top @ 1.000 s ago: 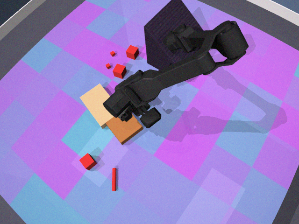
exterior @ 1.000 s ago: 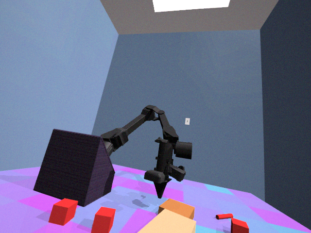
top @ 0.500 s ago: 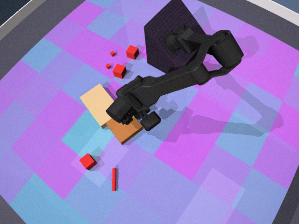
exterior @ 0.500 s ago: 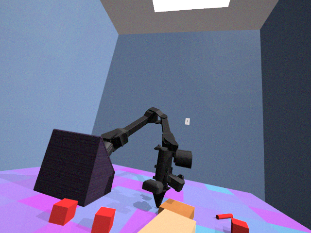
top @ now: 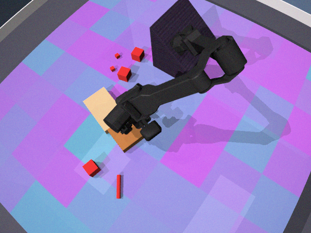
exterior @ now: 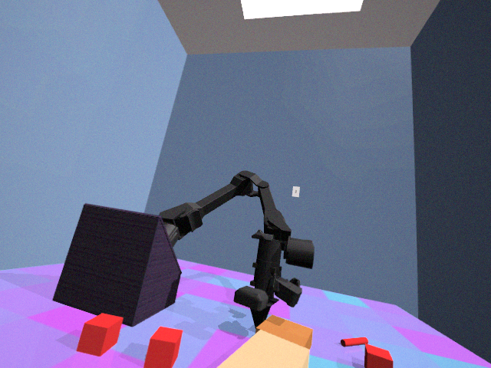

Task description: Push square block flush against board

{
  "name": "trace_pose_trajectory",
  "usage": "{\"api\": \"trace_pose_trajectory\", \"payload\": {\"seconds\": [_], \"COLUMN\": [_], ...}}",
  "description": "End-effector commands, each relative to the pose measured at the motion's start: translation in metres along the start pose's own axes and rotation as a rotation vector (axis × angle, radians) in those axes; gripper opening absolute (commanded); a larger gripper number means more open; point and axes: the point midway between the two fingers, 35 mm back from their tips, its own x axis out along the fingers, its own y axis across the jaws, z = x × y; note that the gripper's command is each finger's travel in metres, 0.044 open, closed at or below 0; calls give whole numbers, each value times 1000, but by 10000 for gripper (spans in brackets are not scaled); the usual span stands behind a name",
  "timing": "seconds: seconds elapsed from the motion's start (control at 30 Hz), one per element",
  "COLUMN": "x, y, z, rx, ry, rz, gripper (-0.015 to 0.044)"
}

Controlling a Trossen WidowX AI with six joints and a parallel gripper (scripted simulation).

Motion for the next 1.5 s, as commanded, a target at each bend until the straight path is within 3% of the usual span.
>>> {"api": "trace_pose_trajectory", "payload": {"seconds": [0.0,0.3,1.37,1.47], "x": [-1,-1,0,-20], "y": [0,0,-1,-1], "z": [9,14,-35,-29], "rx": [-8,-8,-6,-9], "ry": [-3,-4,-1,-1], "rz": [1,0,0,-2], "gripper": [0,0,0,0]}}
